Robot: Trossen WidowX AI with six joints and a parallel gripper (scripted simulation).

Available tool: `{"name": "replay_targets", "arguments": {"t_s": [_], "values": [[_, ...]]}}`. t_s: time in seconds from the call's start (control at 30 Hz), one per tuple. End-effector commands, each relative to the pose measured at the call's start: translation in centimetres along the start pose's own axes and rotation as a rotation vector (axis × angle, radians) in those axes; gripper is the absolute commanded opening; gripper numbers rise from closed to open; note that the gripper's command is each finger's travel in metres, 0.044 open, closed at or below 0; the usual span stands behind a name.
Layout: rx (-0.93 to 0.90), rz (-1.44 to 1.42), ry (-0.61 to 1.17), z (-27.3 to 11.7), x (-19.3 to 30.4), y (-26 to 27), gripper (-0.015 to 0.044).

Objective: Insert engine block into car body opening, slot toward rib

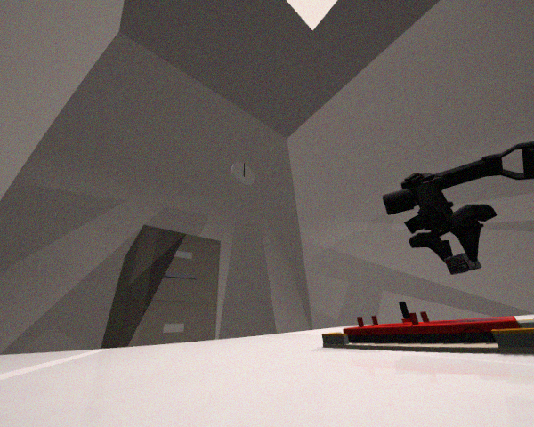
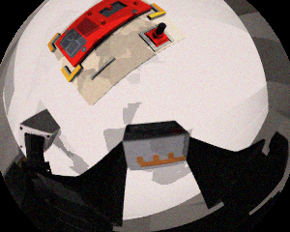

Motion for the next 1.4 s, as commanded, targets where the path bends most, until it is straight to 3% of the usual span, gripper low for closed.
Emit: {"name": "replay_targets", "arguments": {"t_s": [0.0, 0.57, 0.87, 1.37], "values": [[0.006, 0.124, 0.001, 0.0, 0.1, 0.0, 0.0000], [0.006, 0.716, -0.001, 0.3, 0.1, 0.0, 0.0000], [0.006, 0.868, -0.001, 1.4, 0.0, 0.0, 0.0000], [0.008, 0.873, -0.001, 5.1, 0.0, 0.0, 0.0000]]}}
Point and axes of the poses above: the point midway between the two fingers, 35 mm back from their tips, its own z axis out along the fingers, its own y axis across the jaws, x = y × z, the point moved 6 cm from there along -z, back along the fingers, and after that the axes turned 8 degrees about -z, right-handed, at the moved point
